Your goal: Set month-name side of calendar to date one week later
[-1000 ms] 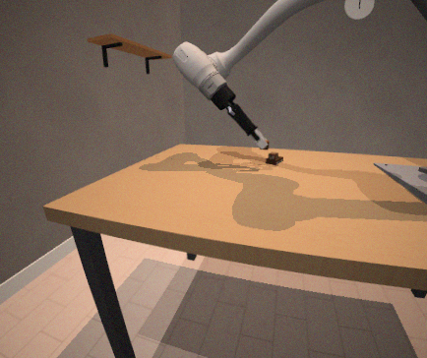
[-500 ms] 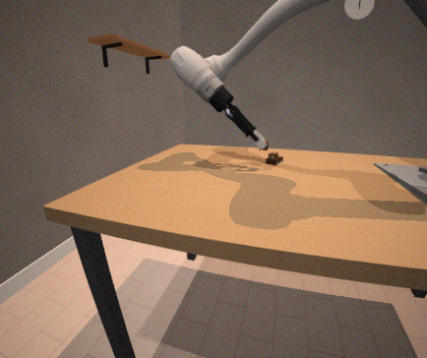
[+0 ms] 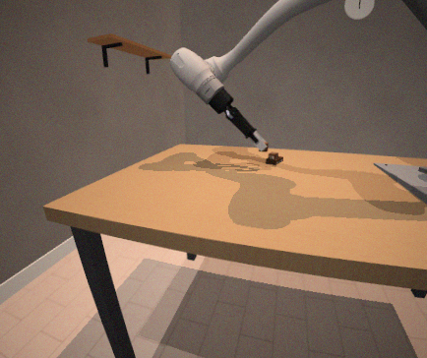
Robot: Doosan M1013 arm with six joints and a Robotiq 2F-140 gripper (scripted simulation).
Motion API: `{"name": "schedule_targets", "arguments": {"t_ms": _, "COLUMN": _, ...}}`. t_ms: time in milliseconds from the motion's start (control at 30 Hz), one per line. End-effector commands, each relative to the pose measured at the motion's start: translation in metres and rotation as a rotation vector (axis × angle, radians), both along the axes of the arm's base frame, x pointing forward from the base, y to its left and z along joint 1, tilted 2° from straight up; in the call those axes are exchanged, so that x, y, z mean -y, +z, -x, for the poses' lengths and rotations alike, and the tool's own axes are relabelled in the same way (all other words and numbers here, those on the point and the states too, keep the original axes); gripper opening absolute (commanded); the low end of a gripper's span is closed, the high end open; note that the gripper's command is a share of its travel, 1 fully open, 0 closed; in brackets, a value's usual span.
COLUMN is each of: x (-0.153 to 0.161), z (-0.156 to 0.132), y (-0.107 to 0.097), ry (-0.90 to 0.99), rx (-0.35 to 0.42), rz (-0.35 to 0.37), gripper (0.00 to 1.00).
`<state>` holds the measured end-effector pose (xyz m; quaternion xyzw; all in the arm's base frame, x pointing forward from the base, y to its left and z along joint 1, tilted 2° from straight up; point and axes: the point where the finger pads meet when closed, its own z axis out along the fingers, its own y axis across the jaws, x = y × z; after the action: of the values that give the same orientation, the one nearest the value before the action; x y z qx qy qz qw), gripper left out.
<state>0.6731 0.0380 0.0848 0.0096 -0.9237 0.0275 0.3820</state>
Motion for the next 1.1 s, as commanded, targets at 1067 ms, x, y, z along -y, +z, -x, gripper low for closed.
{"name": "schedule_targets", "arguments": {"t_ms": 1067, "x": 0.002, "z": 0.000, "y": -0.048, "ry": 0.000, "rx": 0.000, "rz": 0.000, "gripper": 0.24}}
